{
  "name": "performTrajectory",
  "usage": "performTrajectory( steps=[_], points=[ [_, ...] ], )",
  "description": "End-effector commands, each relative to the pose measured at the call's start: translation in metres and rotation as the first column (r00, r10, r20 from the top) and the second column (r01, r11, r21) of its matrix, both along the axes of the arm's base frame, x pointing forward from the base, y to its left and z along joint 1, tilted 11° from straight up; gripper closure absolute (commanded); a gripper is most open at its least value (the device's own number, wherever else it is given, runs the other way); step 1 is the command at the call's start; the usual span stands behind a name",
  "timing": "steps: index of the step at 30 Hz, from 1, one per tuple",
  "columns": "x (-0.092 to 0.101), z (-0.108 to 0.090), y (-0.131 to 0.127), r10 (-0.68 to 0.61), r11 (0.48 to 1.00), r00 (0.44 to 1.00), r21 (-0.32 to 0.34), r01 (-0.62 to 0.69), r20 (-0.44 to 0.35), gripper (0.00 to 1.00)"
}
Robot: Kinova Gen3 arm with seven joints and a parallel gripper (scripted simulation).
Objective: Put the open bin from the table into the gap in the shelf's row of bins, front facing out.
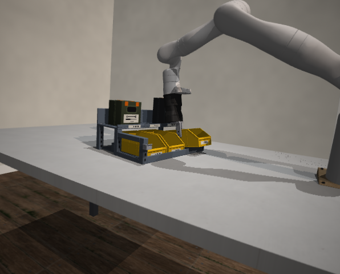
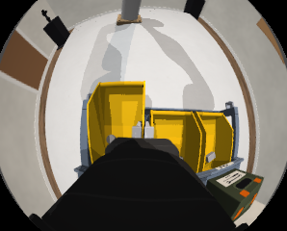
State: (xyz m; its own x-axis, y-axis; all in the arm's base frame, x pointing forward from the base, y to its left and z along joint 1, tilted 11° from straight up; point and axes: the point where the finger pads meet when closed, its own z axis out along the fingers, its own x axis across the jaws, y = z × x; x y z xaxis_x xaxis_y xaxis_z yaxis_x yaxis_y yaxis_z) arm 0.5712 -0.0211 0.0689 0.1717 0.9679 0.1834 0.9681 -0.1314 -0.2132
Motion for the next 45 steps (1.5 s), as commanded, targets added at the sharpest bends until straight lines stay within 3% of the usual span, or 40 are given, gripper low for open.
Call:
performTrajectory(
  steps=[1, 45],
  points=[
    [0.0008, 0.0017, -0.0005, 0.0, 1.0, 1.0, -0.001, 0.0, 0.003, 1.0],
    [-0.0002, -0.0002, 0.0001, -0.006, 1.0, 0.999, -0.006, 0.006, 0.034, 1.0]
  ],
)
